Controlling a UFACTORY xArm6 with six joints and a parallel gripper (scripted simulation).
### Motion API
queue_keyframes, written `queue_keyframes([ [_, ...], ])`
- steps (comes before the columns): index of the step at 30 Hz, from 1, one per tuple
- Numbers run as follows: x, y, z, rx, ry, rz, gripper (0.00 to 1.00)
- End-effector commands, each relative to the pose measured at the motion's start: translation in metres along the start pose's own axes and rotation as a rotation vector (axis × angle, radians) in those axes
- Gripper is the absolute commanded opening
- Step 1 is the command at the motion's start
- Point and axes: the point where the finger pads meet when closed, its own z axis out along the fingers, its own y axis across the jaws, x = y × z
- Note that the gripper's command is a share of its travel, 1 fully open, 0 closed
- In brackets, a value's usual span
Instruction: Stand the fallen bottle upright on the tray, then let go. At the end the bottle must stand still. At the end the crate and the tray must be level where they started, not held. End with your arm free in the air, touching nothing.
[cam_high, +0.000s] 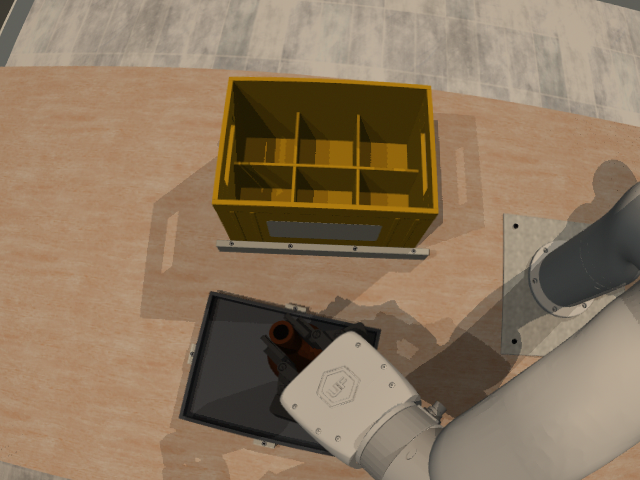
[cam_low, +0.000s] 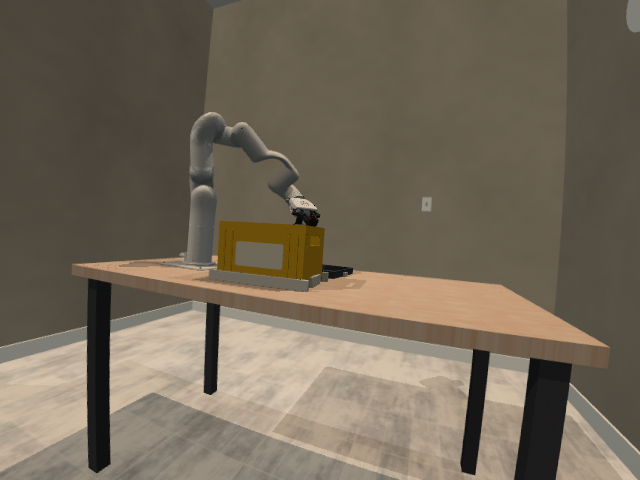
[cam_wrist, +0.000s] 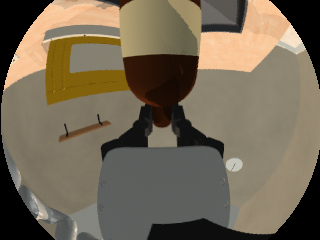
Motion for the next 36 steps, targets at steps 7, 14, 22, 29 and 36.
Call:
queue_keyframes([
  [7, -0.0013, 0.001, -0.0006, -0.002, -0.001, 0.003, 0.0],
  [14, -0.001, 0.0007, -0.0005, -0.001, -0.01, 0.003, 0.0],
  [22, -0.0004, 0.0003, -0.0003, 0.002, -0.036, 0.002, 0.0],
  [29, 0.0003, -0.0001, -0.0003, 0.004, -0.082, 0.001, 0.0],
  [36, 0.0004, 0.0001, -0.0007, 0.003, -0.118, 0.001, 0.0],
])
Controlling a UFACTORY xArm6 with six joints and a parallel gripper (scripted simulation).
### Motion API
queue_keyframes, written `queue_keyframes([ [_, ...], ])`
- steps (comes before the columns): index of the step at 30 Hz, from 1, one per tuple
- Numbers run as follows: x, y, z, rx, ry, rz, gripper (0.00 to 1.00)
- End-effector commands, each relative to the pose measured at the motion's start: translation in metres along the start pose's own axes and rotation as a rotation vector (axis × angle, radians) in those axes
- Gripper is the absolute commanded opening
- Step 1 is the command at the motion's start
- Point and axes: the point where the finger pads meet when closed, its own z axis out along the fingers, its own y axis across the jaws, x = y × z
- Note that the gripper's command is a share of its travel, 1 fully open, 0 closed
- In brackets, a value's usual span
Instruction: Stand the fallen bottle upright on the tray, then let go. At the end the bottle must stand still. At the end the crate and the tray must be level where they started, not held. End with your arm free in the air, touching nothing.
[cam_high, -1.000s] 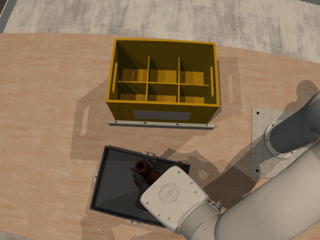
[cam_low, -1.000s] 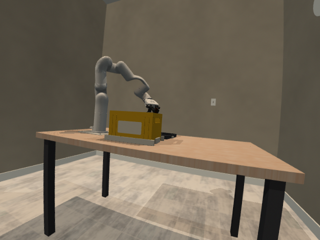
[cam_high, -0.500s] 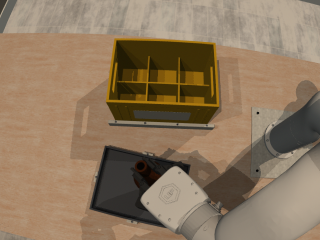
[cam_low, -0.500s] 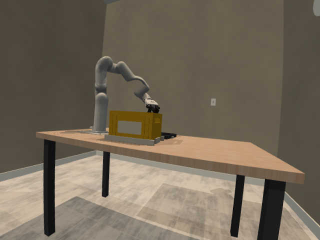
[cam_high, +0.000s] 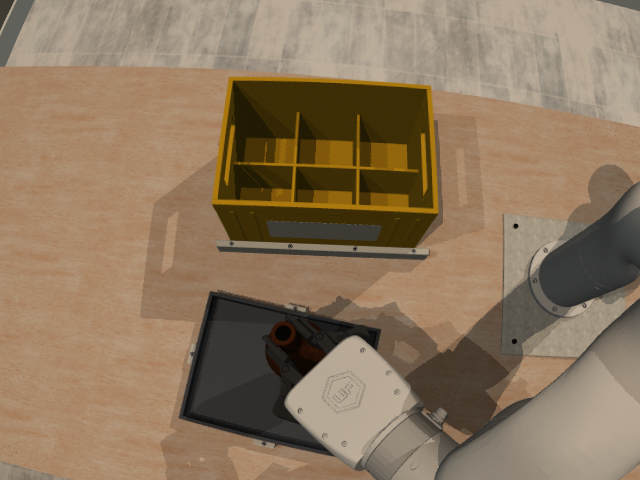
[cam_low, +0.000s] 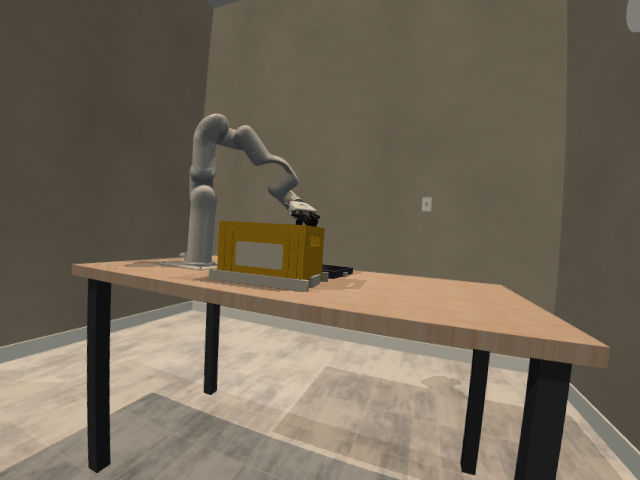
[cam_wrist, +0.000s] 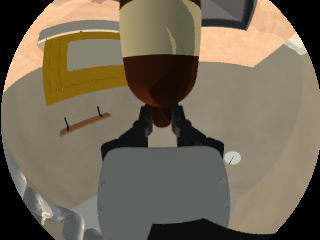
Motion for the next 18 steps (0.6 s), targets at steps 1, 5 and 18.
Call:
queue_keyframes([
  [1, -0.0011, 0.001, -0.0008, -0.002, -0.023, 0.004, 0.0],
  [5, -0.0012, 0.0013, -0.0013, -0.004, -0.046, 0.004, 0.0],
  [18, -0.0014, 0.0018, -0.002, -0.007, -0.073, 0.006, 0.0],
])
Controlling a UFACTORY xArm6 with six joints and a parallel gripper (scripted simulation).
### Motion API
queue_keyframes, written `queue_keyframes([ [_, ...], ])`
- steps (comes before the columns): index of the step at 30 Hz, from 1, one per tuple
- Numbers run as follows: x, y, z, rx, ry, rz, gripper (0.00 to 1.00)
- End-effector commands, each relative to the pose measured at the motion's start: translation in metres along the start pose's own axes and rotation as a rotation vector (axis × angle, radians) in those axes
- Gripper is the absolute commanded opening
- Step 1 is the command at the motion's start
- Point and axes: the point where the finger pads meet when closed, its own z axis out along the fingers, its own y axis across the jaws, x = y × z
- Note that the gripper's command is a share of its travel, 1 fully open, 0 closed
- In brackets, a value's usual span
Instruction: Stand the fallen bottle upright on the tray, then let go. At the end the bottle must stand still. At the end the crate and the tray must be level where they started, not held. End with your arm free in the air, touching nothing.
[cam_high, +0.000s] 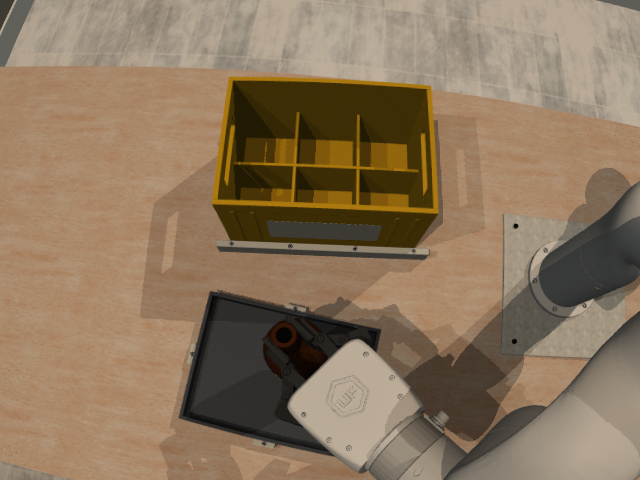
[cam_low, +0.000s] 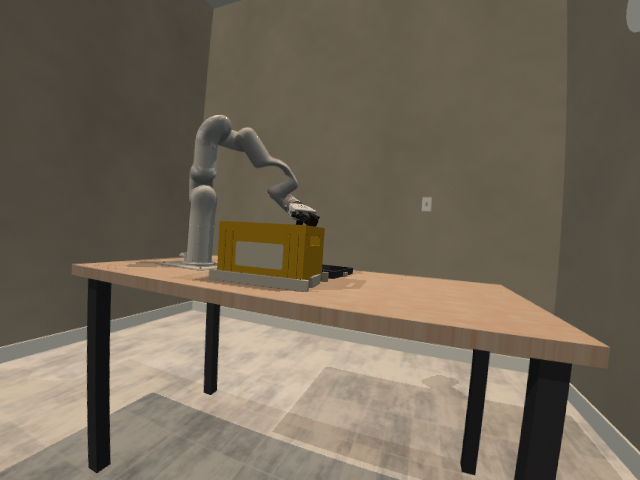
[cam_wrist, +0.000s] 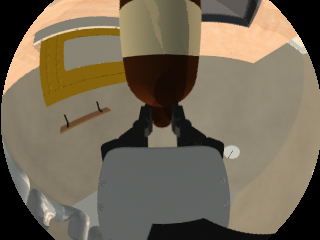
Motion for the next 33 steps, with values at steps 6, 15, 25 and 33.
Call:
queue_keyframes([
  [6, -0.0013, 0.0009, -0.0004, -0.001, -0.002, 0.003, 0.0],
  [15, -0.0013, 0.0009, -0.0004, -0.001, -0.002, 0.003, 0.0],
  [25, -0.0008, 0.0005, -0.0002, 0.001, -0.023, 0.003, 0.0],
  [33, -0.0002, 0.0002, 0.0, 0.003, -0.056, 0.002, 0.0],
])
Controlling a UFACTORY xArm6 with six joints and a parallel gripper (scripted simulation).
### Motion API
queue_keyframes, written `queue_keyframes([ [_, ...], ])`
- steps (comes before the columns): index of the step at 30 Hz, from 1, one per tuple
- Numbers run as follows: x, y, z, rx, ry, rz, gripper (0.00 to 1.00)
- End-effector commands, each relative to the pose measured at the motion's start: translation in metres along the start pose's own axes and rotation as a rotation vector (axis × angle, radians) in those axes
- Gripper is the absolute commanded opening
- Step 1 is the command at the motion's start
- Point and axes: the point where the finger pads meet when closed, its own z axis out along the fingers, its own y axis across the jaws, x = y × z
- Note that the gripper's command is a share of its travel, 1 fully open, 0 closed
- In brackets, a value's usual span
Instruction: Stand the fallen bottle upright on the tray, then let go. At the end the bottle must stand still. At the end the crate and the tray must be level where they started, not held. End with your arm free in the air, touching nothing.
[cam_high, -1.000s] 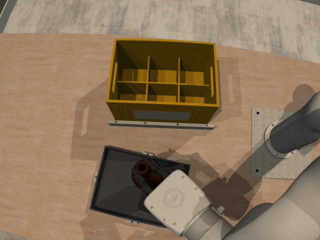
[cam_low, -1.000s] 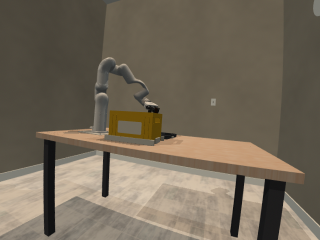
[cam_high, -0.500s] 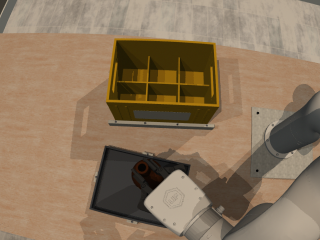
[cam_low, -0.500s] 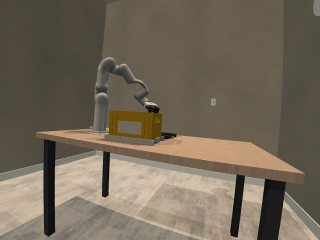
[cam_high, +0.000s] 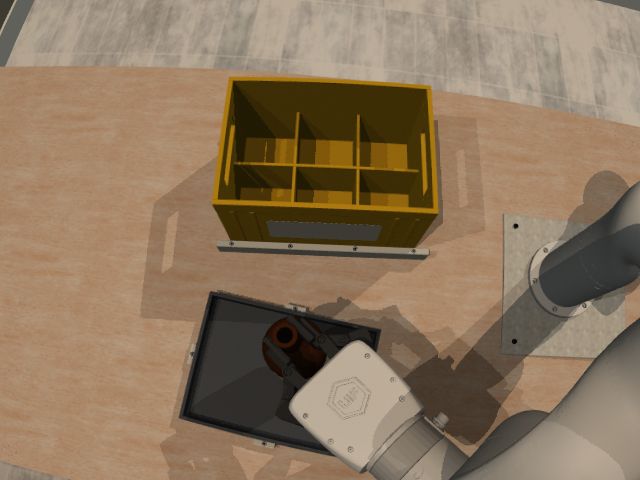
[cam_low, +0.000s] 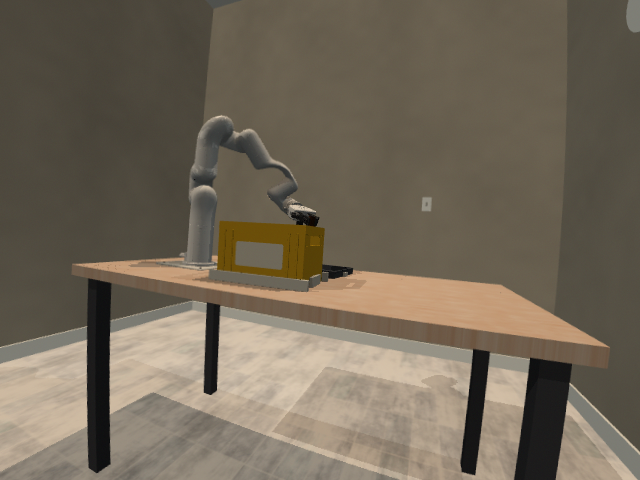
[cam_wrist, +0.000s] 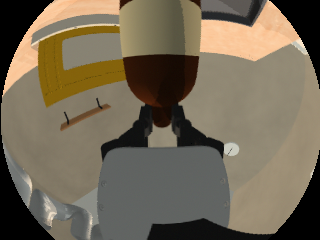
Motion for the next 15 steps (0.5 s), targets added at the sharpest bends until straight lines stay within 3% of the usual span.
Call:
queue_keyframes([
  [1, -0.0009, 0.0007, -0.0003, 0.0, -0.021, 0.003, 0.0],
  [15, -0.0004, 0.0009, -0.0013, -0.002, -0.102, 0.004, 0.0],
])
